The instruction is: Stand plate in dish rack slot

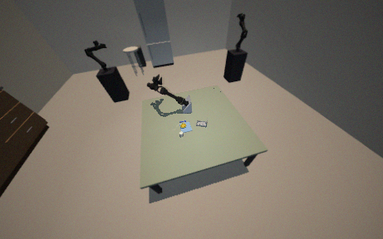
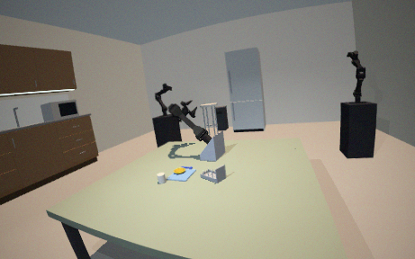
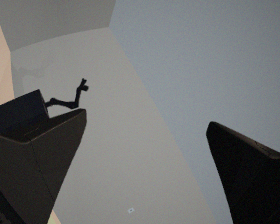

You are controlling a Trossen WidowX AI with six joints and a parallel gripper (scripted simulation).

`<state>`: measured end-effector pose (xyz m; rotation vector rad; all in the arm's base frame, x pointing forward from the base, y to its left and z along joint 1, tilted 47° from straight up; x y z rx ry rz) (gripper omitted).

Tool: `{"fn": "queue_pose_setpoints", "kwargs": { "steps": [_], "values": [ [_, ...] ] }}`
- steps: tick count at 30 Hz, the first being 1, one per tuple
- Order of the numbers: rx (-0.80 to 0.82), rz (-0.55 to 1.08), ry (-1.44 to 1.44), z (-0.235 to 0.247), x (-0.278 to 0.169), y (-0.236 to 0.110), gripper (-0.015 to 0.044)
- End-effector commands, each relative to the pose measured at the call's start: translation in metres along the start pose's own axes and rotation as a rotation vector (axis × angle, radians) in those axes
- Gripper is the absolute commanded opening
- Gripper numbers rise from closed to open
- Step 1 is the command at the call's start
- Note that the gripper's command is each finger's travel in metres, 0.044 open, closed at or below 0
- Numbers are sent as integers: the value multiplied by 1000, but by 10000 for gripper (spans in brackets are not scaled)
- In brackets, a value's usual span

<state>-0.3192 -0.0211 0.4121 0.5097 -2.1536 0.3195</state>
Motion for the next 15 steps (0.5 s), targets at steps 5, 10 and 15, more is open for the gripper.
{"fn": "queue_pose_setpoints", "kwargs": {
  "steps": [5, 10, 15],
  "values": [
    [57, -31, -3, 8, 2, -15, 400],
    [193, -104, -15, 25, 5, -53, 400],
    [330, -178, -34, 37, 5, -93, 400]
  ]
}}
Point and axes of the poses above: the point midway between the two fingers, 35 mm back from their tips, its own y axis out along the fingers, its own z axis across the jaws, x = y × z, the point moved 4 cm from there along -y, back along the fingers, and after that the axes turned 6 degrees about y, right-handed, at the moved point
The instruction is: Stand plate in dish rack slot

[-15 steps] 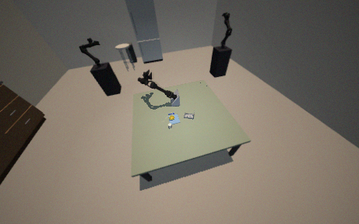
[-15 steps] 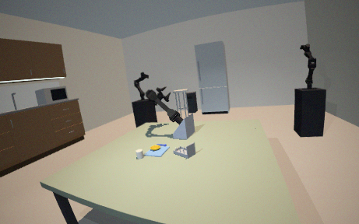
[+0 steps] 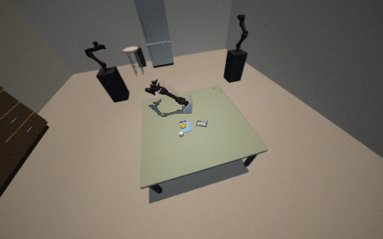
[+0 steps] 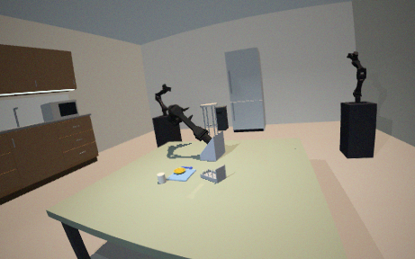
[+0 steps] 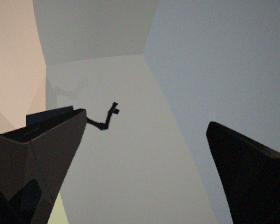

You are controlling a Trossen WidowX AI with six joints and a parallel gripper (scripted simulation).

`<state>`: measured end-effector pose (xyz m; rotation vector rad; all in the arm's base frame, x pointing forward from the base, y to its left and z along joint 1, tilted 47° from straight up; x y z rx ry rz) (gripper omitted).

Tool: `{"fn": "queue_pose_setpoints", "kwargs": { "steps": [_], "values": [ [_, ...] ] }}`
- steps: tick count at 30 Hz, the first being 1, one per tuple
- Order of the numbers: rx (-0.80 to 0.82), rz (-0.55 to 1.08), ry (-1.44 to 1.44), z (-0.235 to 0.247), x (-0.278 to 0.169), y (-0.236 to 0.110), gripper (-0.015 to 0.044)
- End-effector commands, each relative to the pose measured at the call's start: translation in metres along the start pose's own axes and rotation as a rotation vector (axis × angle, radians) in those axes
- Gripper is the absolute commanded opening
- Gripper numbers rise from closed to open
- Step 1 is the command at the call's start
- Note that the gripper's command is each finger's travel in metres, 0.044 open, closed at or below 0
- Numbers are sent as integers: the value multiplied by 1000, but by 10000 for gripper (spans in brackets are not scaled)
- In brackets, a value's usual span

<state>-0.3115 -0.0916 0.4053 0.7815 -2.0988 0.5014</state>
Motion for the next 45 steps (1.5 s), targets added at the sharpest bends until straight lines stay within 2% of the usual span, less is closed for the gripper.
{"fn": "queue_pose_setpoints", "kwargs": {
  "steps": [1, 12, 23, 34, 45],
  "values": [
    [123, -64, -21, 21, 2, -32, 400],
    [432, -230, -77, 54, -1, -124, 400],
    [745, -404, -152, 65, -22, -224, 400],
    [1049, -582, -245, 50, -62, -321, 400],
    [1370, -756, -315, 10, -115, -403, 400]
  ]
}}
Point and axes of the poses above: the point midway between the two fingers, 35 mm back from their tips, its own y axis out along the fingers, its own z axis across the jaws, x = y × z, the point moved 4 cm from there along -y, back along the fingers, and after that the axes turned 6 degrees about y, right-handed, at the moved point
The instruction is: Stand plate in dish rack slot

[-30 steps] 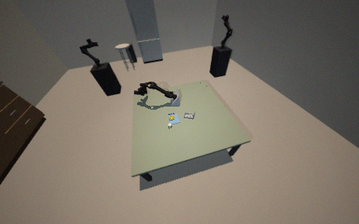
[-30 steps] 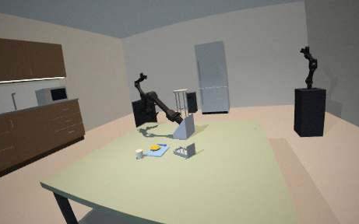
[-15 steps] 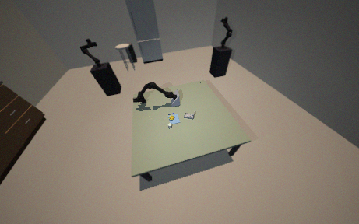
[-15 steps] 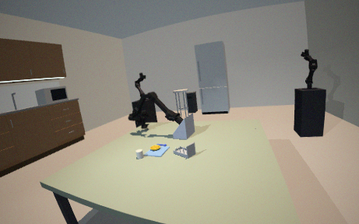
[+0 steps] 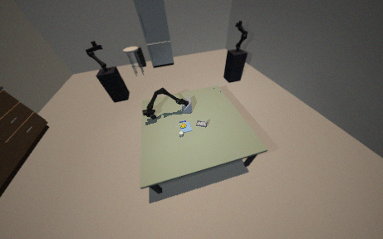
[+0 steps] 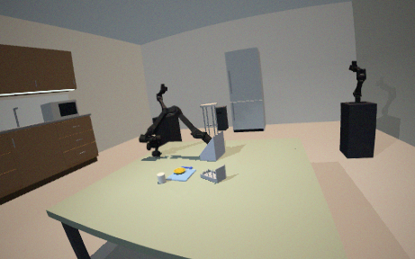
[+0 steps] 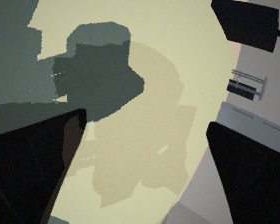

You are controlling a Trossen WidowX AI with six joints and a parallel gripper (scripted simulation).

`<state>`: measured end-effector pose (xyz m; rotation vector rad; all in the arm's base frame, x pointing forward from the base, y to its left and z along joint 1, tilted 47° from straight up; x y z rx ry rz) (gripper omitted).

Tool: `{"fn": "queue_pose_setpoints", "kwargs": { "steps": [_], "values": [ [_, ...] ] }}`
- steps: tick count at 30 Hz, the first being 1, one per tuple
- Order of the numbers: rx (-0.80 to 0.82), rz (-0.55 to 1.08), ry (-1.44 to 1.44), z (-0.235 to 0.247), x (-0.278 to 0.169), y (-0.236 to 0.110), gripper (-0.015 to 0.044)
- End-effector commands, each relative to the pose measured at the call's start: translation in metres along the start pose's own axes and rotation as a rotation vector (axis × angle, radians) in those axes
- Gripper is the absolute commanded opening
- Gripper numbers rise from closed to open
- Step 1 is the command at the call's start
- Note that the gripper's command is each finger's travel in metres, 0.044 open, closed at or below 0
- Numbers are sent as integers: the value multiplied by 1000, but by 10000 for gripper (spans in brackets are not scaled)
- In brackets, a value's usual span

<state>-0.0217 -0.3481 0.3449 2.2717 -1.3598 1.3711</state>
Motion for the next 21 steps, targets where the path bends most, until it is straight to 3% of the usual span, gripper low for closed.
{"fn": "queue_pose_setpoints", "kwargs": {
  "steps": [1, 9, 21],
  "values": [
    [132, -64, -37, 33, 2, -29, 400],
    [358, -156, -146, 91, -9, -88, 400],
    [607, -214, -469, 168, -78, -172, 400]
  ]
}}
Point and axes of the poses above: the point midway between the two fingers, 35 mm back from their tips, its own y axis out along the fingers, its own z axis across the jaws, x = y × z, the point moved 4 cm from there along -y, back along the fingers, and after that the axes turned 6 degrees about y, right-handed, at the moved point
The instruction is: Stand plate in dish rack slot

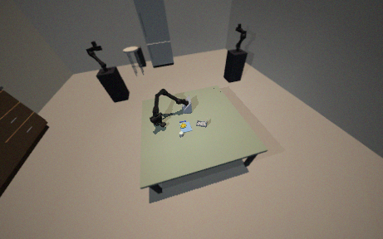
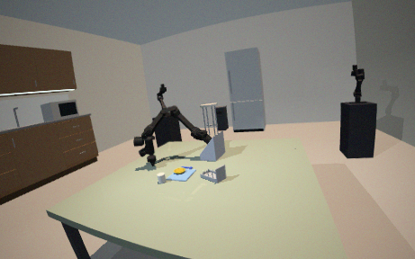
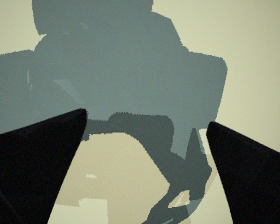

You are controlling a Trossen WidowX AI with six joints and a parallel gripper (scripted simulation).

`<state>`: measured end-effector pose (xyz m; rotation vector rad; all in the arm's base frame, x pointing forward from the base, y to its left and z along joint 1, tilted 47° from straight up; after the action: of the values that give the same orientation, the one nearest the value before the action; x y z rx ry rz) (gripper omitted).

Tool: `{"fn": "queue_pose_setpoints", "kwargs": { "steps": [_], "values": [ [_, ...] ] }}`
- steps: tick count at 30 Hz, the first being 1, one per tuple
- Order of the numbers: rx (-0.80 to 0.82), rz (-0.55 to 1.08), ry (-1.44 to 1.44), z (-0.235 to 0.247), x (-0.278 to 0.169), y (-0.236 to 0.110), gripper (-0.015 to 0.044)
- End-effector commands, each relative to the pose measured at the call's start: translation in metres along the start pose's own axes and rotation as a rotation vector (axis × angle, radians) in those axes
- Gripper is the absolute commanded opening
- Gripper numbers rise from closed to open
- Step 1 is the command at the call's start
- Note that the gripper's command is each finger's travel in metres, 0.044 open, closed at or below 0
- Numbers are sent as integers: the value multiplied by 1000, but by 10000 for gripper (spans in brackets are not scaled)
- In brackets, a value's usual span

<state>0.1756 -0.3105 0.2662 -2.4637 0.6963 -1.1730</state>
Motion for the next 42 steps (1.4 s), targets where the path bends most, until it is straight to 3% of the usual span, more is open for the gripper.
{"fn": "queue_pose_setpoints", "kwargs": {
  "steps": [1, 13, 24, 42],
  "values": [
    [91, 6, -131, 48, -17, -15, 400],
    [250, -2, -500, 153, -85, -72, 400],
    [303, -41, -845, 208, -172, -126, 400],
    [304, -44, -865, 216, -178, -113, 400]
  ]
}}
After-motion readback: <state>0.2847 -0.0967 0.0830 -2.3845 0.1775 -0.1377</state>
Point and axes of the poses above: the point midway between the two fingers, 35 mm back from their tips, its own y axis out along the fingers, its own z axis across the jaws, x = y × z, the point moved 4 cm from there along -y, back along the fingers, and after that the axes turned 6 degrees about y, right-handed, at the moved point
